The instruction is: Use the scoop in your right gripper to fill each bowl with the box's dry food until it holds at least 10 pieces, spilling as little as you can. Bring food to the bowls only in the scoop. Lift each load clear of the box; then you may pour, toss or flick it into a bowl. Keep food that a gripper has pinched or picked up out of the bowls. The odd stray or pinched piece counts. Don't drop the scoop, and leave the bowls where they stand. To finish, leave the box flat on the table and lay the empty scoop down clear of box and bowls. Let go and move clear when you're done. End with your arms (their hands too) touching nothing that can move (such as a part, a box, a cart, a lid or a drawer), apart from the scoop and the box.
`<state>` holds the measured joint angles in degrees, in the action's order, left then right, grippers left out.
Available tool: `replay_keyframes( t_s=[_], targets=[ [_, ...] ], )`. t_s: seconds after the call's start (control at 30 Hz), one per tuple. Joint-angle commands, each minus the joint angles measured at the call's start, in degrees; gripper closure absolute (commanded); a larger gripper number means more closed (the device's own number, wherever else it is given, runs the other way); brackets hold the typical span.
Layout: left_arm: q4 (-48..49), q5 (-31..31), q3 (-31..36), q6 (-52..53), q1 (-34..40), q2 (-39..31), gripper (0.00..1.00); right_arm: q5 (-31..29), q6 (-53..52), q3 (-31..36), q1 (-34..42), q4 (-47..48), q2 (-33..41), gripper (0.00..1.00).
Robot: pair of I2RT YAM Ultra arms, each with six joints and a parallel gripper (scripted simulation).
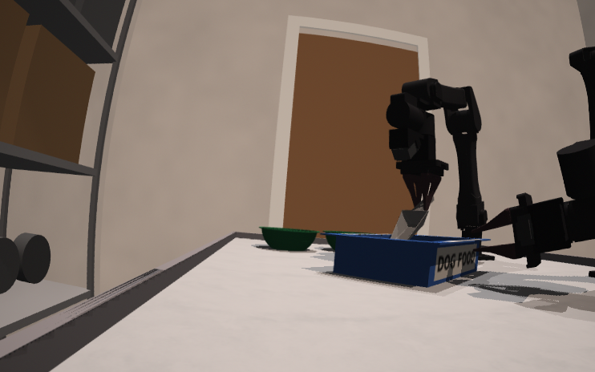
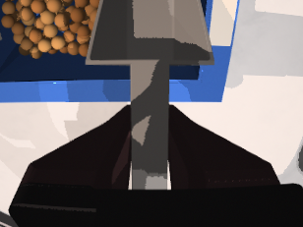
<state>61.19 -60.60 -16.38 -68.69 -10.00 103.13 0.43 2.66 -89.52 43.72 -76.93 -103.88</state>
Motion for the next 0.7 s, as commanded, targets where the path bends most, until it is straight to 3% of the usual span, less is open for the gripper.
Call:
replay_keyframes(
  t_s=[0.0,0.67],
  targets=[
    [2.8,1.1,-1.6,-0.9,1.1,0.9,0.74,0.0,-0.2,-2.7,0.2,0.6,2.1,1.0],
    [7.6,5.2,-3.7,-3.6,5.6,5.0,0.74,0.0,-0.2,-2.7,0.2,0.6,2.1,1.0]
  ],
)
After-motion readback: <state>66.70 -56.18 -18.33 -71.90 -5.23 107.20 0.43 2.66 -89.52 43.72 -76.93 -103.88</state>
